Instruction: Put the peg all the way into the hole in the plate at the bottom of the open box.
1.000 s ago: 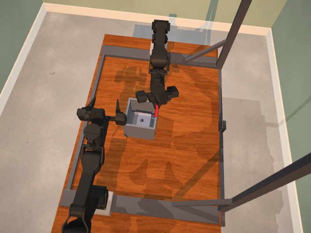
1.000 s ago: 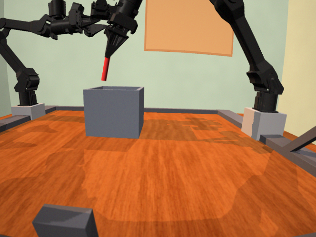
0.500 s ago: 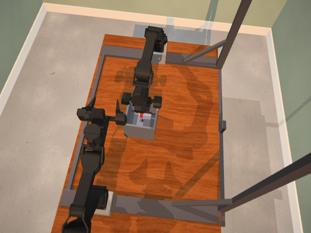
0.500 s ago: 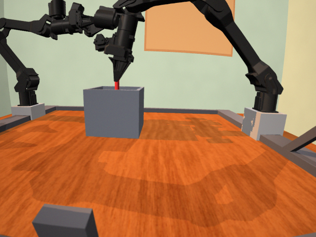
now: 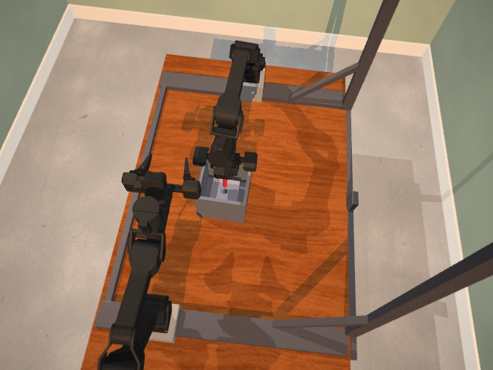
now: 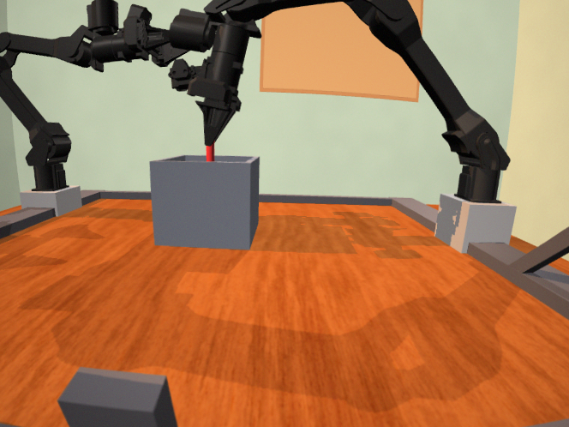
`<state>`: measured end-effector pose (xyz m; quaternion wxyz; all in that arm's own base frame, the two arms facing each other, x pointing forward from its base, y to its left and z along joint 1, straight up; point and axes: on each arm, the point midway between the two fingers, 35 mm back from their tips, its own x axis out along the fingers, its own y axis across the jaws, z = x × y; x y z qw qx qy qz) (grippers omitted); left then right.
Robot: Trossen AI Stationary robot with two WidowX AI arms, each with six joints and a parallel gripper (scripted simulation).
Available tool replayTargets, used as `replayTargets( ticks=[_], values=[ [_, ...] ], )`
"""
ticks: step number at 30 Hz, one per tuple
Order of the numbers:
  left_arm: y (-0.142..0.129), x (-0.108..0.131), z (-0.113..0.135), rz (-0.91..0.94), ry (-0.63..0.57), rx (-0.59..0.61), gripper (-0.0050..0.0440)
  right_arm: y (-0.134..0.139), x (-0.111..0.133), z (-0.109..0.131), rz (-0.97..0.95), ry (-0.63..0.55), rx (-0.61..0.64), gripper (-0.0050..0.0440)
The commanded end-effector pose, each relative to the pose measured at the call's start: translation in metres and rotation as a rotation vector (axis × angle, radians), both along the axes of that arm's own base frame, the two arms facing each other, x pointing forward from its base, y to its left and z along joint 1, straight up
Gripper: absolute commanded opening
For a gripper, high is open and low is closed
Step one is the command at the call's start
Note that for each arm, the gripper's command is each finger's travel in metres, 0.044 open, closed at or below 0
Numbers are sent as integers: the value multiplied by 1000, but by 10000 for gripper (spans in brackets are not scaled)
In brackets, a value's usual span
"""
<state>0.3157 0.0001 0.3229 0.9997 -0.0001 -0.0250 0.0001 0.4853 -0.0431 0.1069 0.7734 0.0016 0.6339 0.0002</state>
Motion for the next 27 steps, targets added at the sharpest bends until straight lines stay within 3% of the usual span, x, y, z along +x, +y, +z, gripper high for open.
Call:
replayTargets(
  ticks=[1,27],
  values=[
    [-1,-1,2,-2,-6,5,440,-3,0,8,-9,-27,-7,-50],
    [-1,-1,2,-2,-6,5,440,-4,0,-4,-11,-43,-9,-50]
  ],
)
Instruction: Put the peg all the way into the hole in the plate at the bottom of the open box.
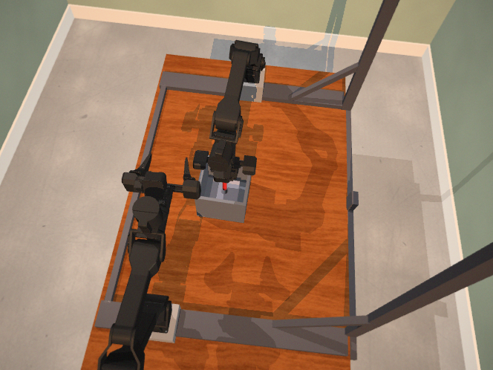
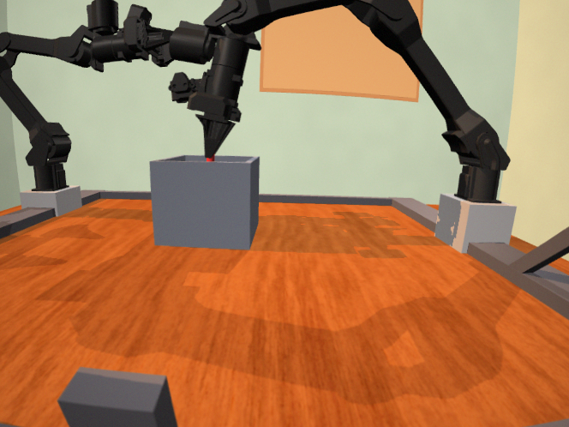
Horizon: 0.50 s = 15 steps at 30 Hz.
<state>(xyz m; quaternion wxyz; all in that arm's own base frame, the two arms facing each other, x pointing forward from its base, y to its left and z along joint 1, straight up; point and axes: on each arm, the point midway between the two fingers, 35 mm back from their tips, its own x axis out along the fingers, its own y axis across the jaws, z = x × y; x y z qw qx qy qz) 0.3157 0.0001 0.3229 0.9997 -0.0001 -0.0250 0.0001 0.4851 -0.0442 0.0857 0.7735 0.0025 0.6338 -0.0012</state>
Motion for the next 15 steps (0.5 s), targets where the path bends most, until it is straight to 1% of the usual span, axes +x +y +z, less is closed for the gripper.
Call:
replayTargets(
  ticks=[1,6,15],
  values=[
    [-1,-1,2,-2,-6,5,440,-3,0,16,-8,-43,-9,-50],
    [-1,-1,2,-2,-6,5,440,-3,0,9,-8,-39,-8,-50],
    [-1,-1,2,-2,-6,5,440,-2,1,10,-7,-40,-8,-50]
  ],
)
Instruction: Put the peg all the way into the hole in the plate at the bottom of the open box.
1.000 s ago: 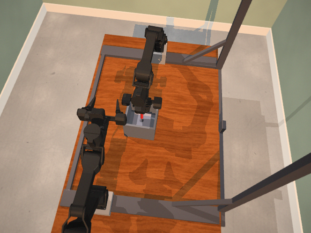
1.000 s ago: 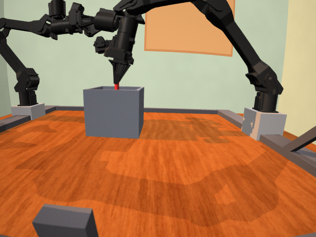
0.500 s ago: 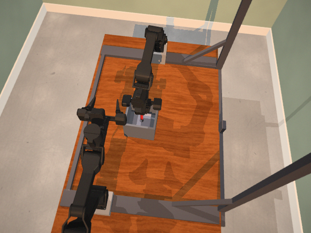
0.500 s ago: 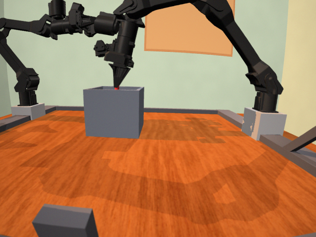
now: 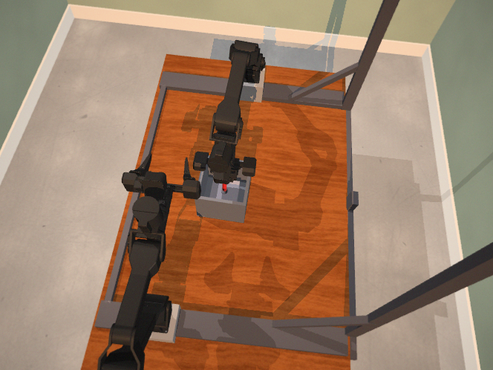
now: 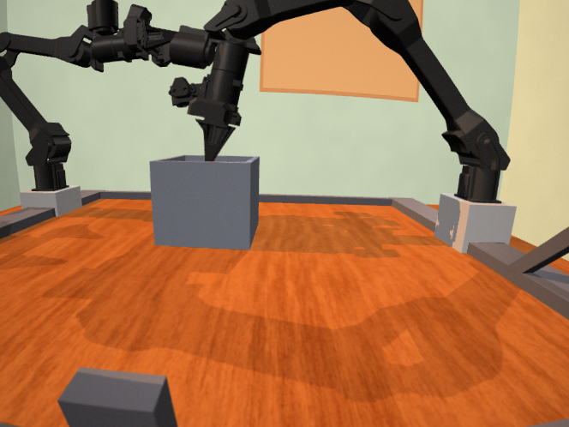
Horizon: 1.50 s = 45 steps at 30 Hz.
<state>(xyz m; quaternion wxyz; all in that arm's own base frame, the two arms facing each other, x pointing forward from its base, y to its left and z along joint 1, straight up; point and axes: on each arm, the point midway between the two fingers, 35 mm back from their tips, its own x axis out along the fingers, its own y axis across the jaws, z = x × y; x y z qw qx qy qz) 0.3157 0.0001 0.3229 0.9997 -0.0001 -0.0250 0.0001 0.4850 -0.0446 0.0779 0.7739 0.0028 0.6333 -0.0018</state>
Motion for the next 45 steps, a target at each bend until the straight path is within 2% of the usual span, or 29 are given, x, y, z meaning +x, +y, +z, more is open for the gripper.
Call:
replayTargets(
  ticks=[1,8,20,21,25,26,31,45],
  values=[
    [-1,-1,2,-2,-6,5,440,-2,1,15,-5,-34,-7,-50],
    [-1,-1,2,-2,-6,5,440,-1,0,-2,-4,-20,-4,-50],
    [-1,-1,2,-2,-6,5,440,-2,5,4,-3,-33,-5,-50],
    [-1,-1,2,-2,-6,5,440,-1,0,-7,0,-4,2,-50],
    [-1,-1,2,-2,-6,5,440,-1,3,-1,-2,-20,-2,-50],
    [-1,-1,2,-2,-6,5,440,-1,6,20,1,-70,-4,-50],
    [-1,-1,2,-2,-6,5,440,-1,1,6,-1,-34,-2,-50],
    [-1,-1,2,-2,-6,5,440,-1,1,2,-1,-33,-2,-50]
  ],
)
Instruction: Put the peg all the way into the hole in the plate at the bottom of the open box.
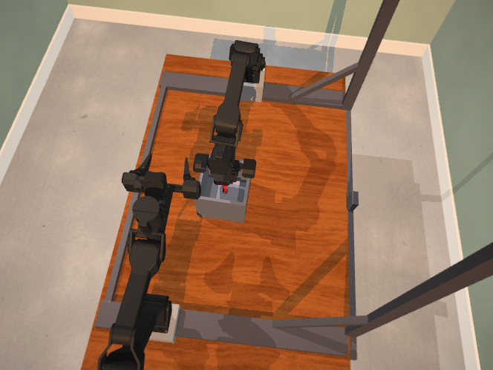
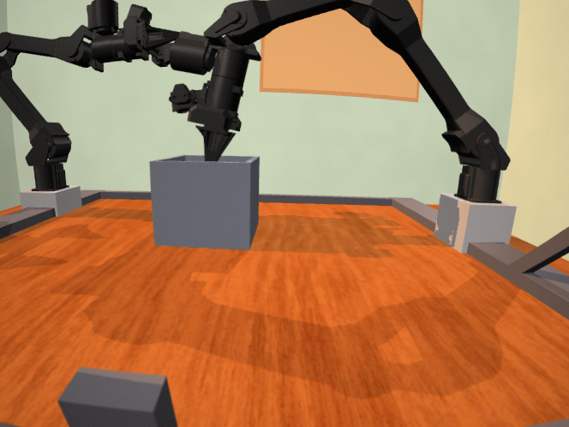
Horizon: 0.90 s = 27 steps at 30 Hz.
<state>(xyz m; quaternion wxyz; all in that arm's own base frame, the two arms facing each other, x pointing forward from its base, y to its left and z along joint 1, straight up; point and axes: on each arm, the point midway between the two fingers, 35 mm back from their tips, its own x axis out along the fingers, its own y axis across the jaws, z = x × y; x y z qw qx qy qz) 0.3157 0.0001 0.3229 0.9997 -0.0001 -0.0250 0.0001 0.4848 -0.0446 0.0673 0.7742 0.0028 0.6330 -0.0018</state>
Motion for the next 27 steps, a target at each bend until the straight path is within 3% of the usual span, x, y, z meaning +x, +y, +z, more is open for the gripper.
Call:
replayTargets(
  ticks=[1,9,10,13,23,27],
  values=[
    [-1,-1,2,-2,-6,5,440,-1,1,12,-1,-30,-1,-50],
    [-1,-1,2,-2,-6,5,440,-1,1,5,-1,-19,0,-50],
    [-1,-1,2,-2,-6,5,440,-1,4,20,-1,-52,-4,-50],
    [-1,-1,2,-2,-6,5,440,-1,0,-5,-1,-11,1,-50],
    [-1,-1,2,-2,-6,5,440,-1,2,-10,0,-18,0,-50],
    [-1,-1,2,-2,-6,5,440,-1,0,-23,0,-8,2,-50]
  ],
)
